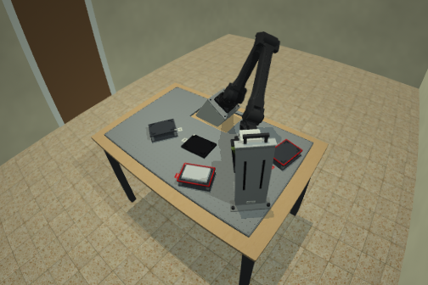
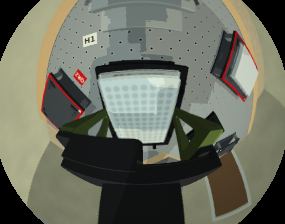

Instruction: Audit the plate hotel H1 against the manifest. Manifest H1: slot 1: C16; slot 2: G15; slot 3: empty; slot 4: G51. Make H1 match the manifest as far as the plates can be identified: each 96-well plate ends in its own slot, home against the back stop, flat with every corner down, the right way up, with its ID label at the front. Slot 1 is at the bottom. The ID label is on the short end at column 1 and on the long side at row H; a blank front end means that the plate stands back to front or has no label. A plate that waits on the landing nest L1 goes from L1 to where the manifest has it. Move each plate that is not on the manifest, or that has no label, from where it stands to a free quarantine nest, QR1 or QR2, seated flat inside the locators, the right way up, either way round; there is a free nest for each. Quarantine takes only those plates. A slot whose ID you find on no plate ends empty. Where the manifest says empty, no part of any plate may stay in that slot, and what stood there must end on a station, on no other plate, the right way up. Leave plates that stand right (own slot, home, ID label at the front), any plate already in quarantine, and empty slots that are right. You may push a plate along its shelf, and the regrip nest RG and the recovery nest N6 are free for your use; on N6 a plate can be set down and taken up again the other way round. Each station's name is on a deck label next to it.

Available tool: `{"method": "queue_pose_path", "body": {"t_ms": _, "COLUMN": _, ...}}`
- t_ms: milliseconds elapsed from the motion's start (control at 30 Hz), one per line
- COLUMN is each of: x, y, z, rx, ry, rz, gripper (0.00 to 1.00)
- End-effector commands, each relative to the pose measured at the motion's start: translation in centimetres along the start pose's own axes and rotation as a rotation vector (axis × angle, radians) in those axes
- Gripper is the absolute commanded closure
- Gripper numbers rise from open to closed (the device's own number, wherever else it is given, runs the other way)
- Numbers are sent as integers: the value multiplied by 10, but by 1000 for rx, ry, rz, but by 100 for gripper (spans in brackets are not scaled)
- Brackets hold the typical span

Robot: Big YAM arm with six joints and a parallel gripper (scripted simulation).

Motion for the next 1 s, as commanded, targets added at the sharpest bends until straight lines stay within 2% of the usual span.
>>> {"method": "queue_pose_path", "body": {"t_ms": 0, "x": 6, "y": 7, "z": 4, "rx": 14, "ry": 1, "rz": -27, "gripper": 0}}
{"method": "queue_pose_path", "body": {"t_ms": 67, "x": 6, "y": 7, "z": 4, "rx": 14, "ry": 1, "rz": -27, "gripper": 0}}
{"method": "queue_pose_path", "body": {"t_ms": 100, "x": 6, "y": 7, "z": 4, "rx": 14, "ry": 1, "rz": -27, "gripper": 14}}
{"method": "queue_pose_path", "body": {"t_ms": 767, "x": 6, "y": 7, "z": 4, "rx": 14, "ry": 1, "rz": -27, "gripper": 14}}
{"method": "queue_pose_path", "body": {"t_ms": 833, "x": 5, "y": -4, "z": 7, "rx": 26, "ry": 5, "rz": -10, "gripper": 14}}
{"method": "queue_pose_path", "body": {"t_ms": 967, "x": 10, "y": -4, "z": 1, "rx": 13, "ry": -1, "rz": -13, "gripper": 14}}
Point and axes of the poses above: the point where the finger pads meet when closed, its own x axis back along the fingers, its own z axis across the jaws, y = z × x, the point moved 8 cm from there along x, back along the fingers, and after that the axes turned 1 degree about -x, right-handed, at the moved point
